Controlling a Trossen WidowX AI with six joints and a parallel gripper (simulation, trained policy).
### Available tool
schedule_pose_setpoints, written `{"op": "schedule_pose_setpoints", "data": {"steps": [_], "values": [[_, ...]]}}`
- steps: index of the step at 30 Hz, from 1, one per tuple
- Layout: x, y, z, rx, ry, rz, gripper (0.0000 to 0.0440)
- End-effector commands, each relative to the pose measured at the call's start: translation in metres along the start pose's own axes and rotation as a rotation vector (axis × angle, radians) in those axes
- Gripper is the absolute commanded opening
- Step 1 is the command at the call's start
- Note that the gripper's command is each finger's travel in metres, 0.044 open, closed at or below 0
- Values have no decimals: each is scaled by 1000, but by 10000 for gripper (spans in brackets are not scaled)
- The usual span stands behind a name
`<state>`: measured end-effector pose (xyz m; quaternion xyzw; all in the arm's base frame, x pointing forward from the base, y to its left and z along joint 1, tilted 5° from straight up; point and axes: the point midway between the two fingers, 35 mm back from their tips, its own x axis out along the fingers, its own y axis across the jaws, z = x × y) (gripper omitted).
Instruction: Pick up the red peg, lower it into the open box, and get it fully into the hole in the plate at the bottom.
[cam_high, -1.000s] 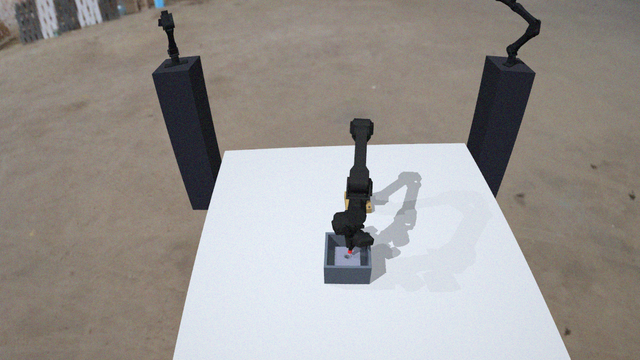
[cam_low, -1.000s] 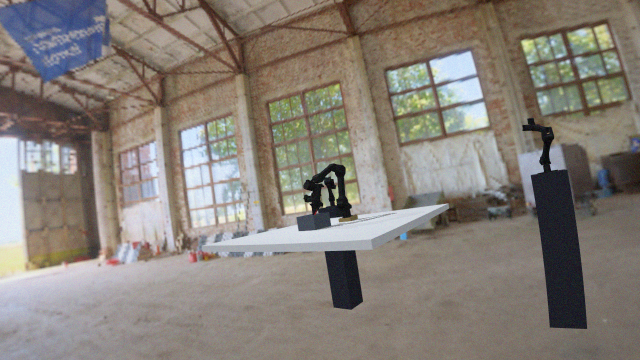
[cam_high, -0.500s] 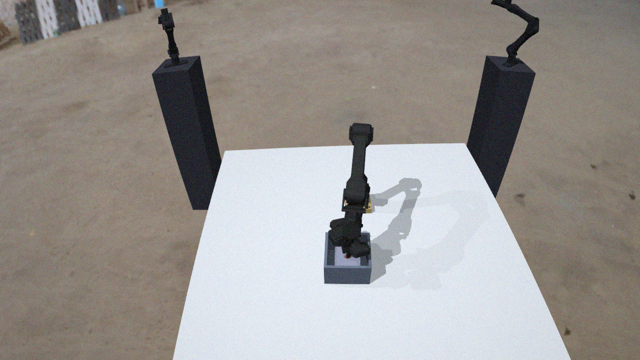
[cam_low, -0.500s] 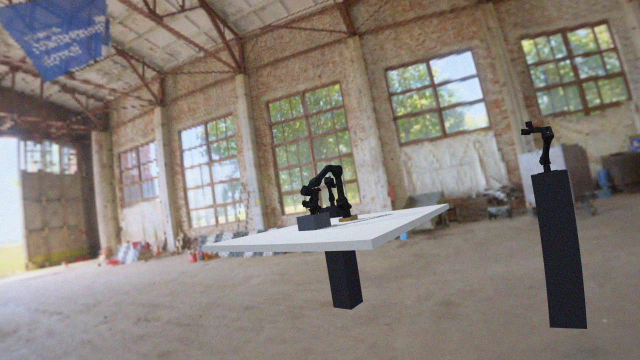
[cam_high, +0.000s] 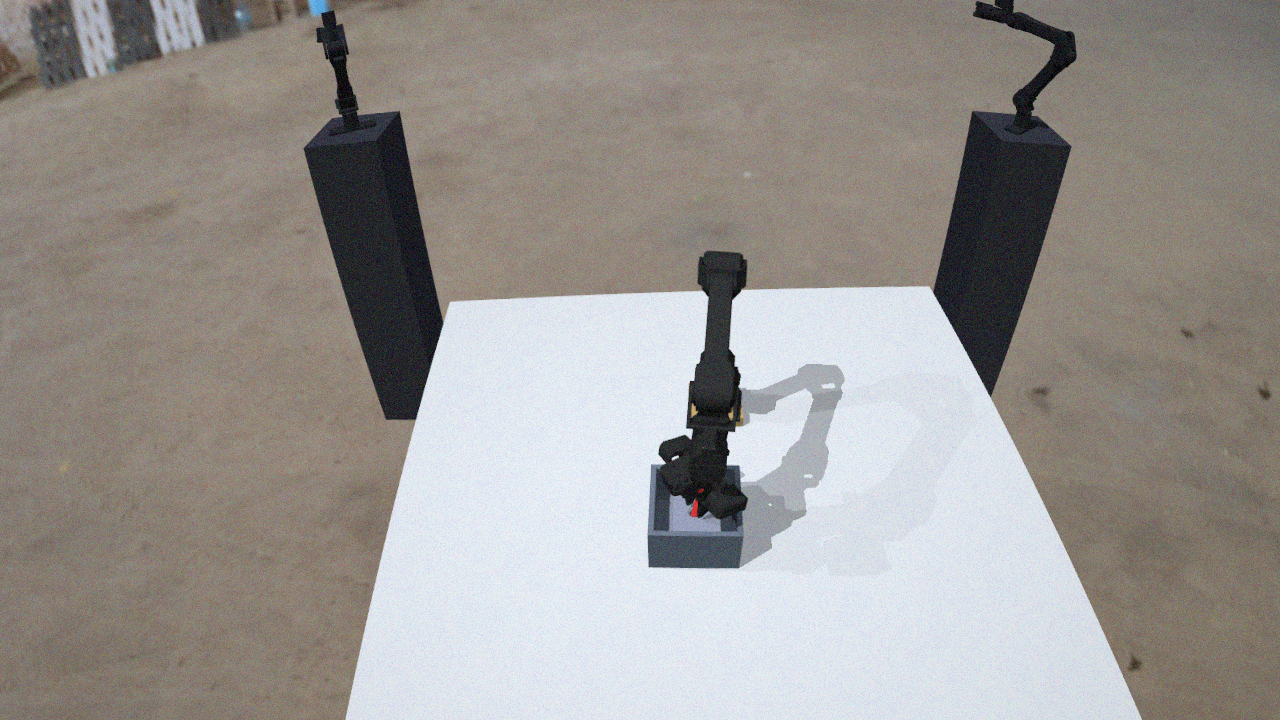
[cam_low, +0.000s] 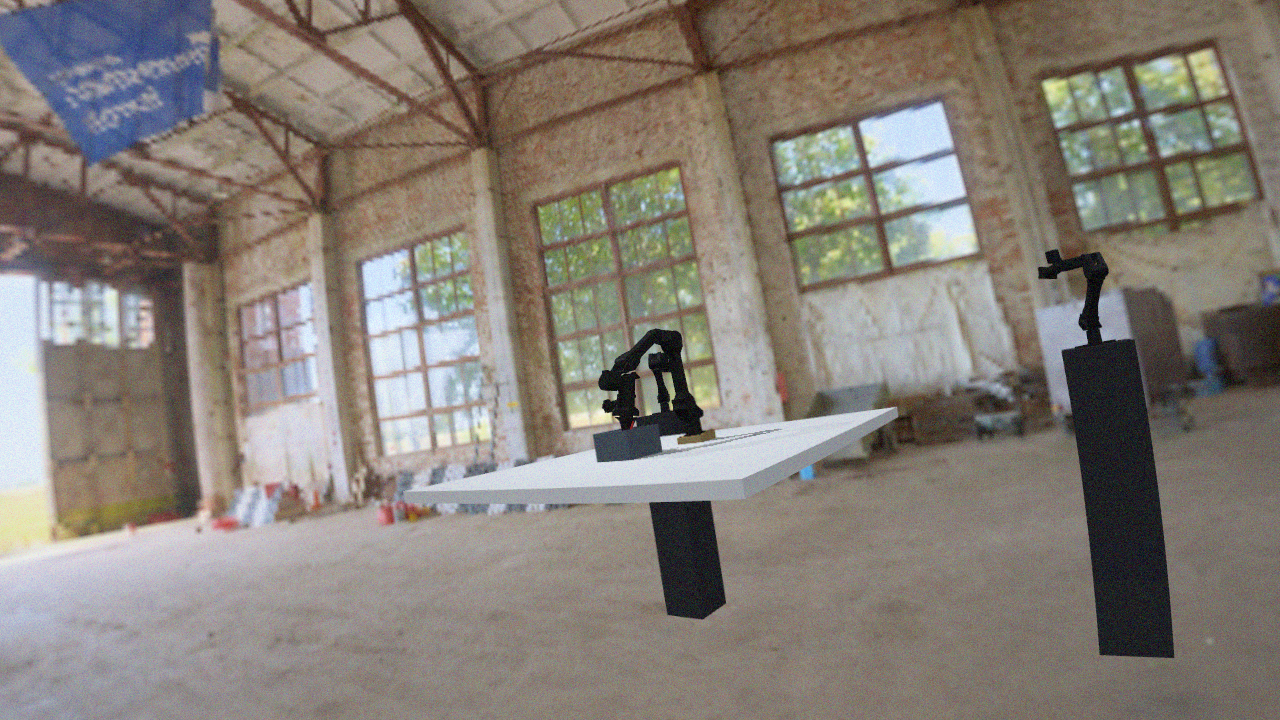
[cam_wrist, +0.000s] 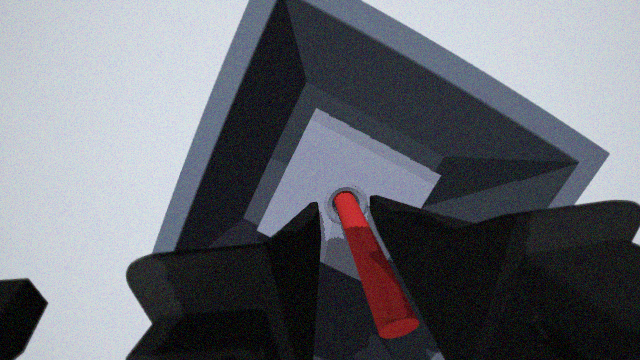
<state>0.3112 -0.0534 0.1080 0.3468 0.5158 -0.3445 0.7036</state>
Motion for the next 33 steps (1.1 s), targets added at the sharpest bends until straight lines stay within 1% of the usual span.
{"op": "schedule_pose_setpoints", "data": {"steps": [1,14,33], "values": [[-4,4,3,-36,-5,-6,147],[-12,5,5,-117,1,-36,163],[-6,7,33,-160,25,-86,168]]}}
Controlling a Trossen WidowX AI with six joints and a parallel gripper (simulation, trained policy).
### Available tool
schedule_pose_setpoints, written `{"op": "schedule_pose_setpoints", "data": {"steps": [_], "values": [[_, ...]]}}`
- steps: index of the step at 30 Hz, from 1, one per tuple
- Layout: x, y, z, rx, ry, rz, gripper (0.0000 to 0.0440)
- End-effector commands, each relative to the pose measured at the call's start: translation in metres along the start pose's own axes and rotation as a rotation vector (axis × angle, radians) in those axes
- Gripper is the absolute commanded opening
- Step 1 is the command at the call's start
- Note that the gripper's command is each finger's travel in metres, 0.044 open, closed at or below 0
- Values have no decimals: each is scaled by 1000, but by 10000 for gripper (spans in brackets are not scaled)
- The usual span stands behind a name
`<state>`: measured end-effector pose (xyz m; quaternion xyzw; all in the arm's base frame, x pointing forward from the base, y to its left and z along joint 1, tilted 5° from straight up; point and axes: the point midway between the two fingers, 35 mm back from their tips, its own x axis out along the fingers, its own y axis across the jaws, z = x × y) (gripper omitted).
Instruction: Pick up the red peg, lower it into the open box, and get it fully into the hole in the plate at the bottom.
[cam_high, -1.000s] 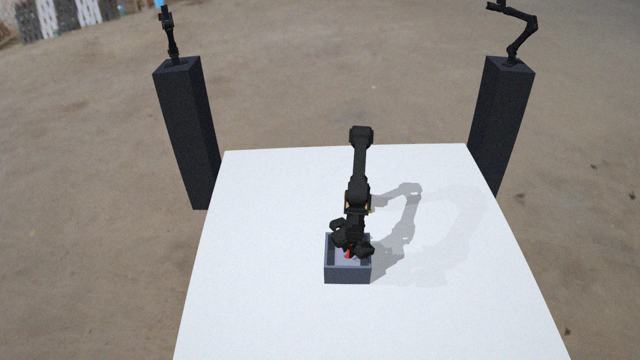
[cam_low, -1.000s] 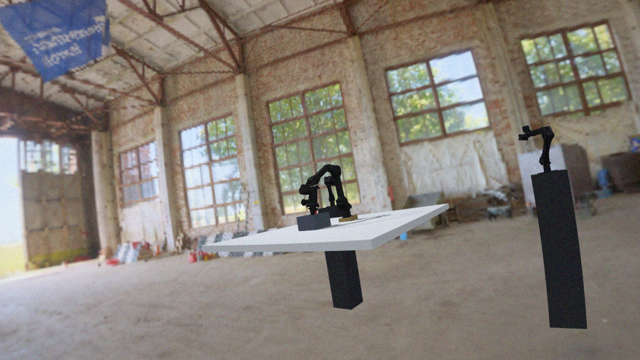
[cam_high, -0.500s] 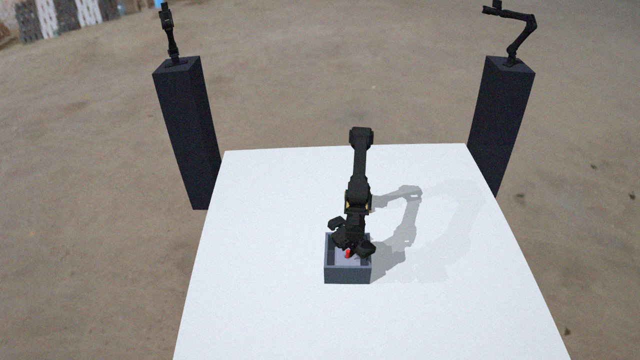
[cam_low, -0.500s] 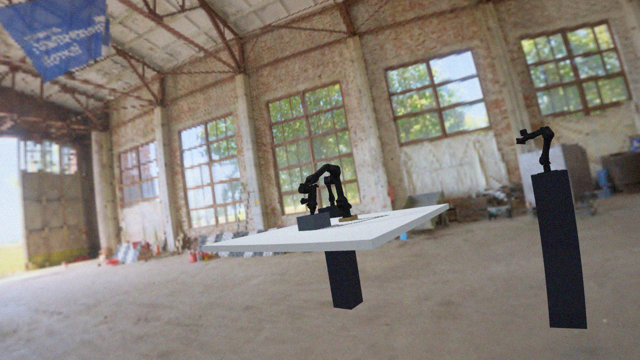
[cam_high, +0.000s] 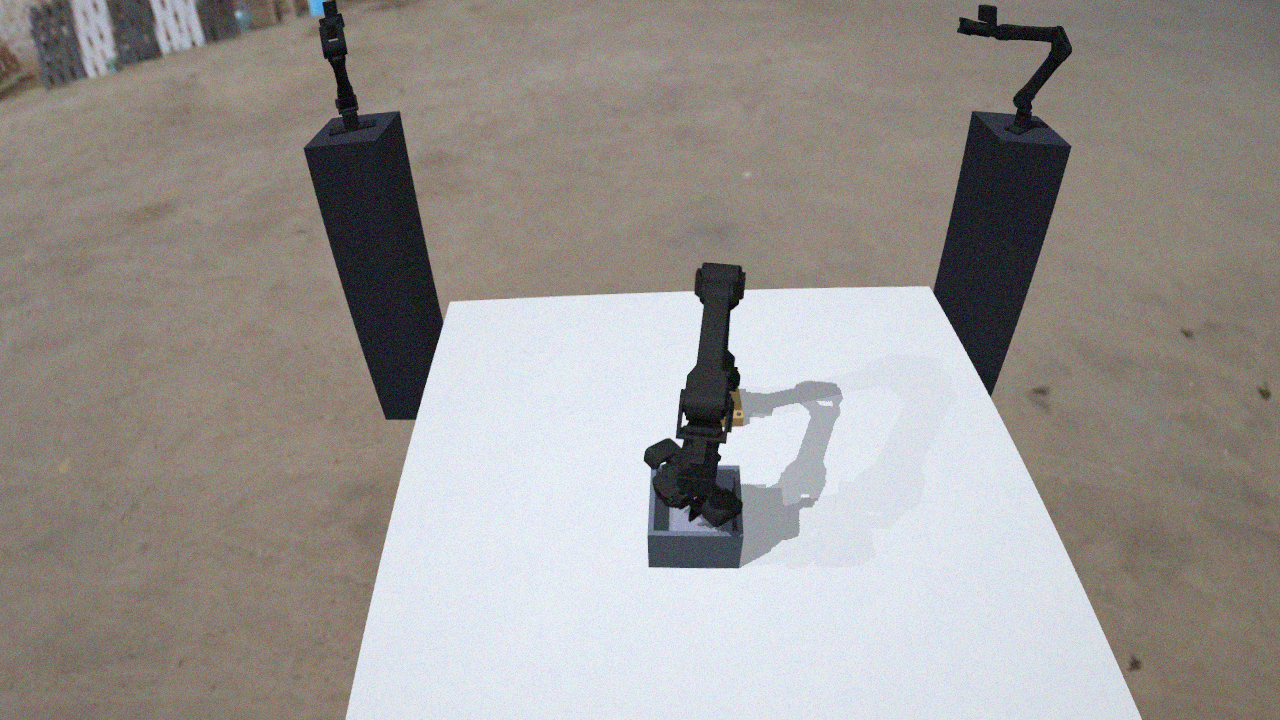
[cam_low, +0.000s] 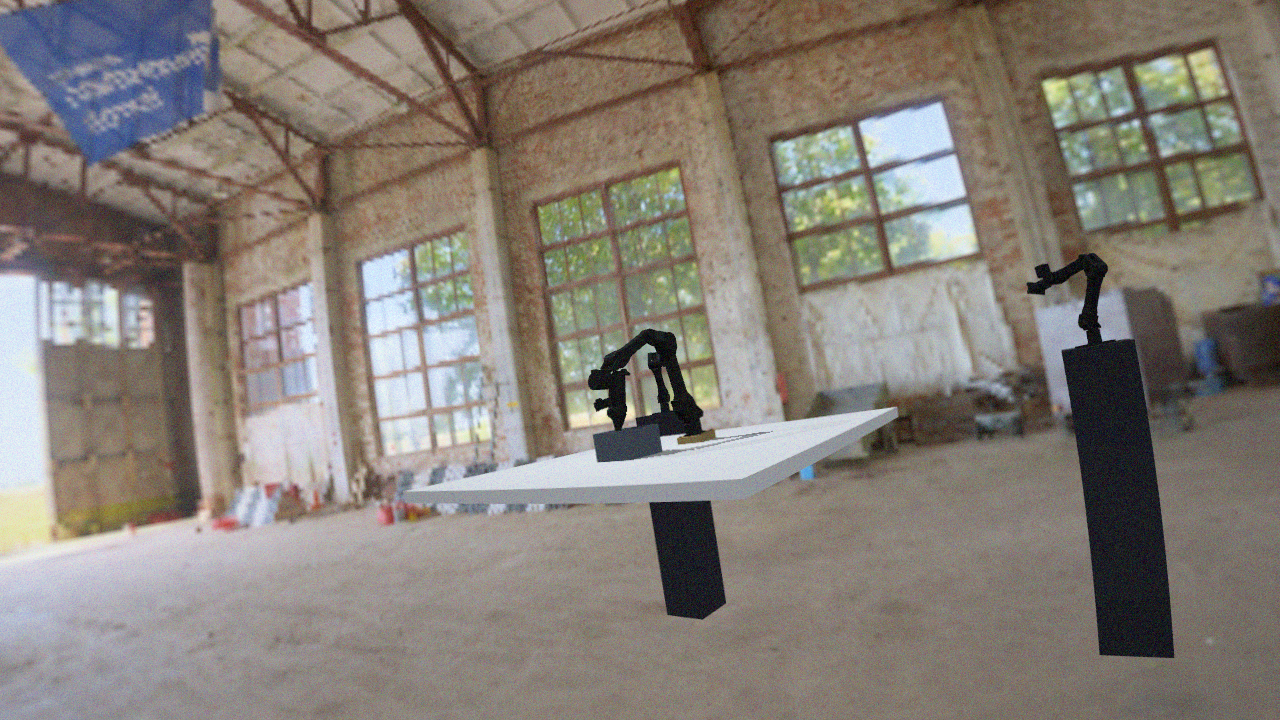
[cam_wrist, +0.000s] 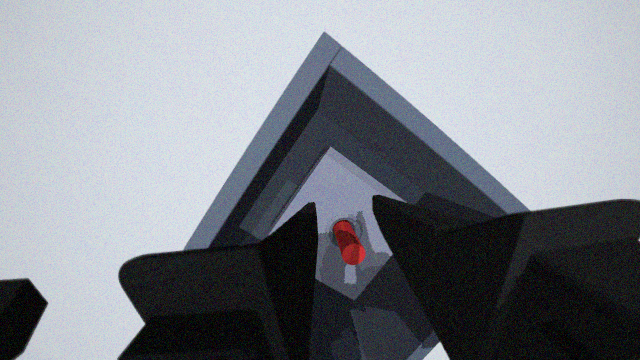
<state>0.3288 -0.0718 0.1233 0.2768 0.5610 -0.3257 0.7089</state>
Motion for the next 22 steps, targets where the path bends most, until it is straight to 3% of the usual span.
{"op": "schedule_pose_setpoints", "data": {"steps": [1,22], "values": [[3,-1,7,-7,5,-15,169],[10,-17,33,25,36,-45,181]]}}
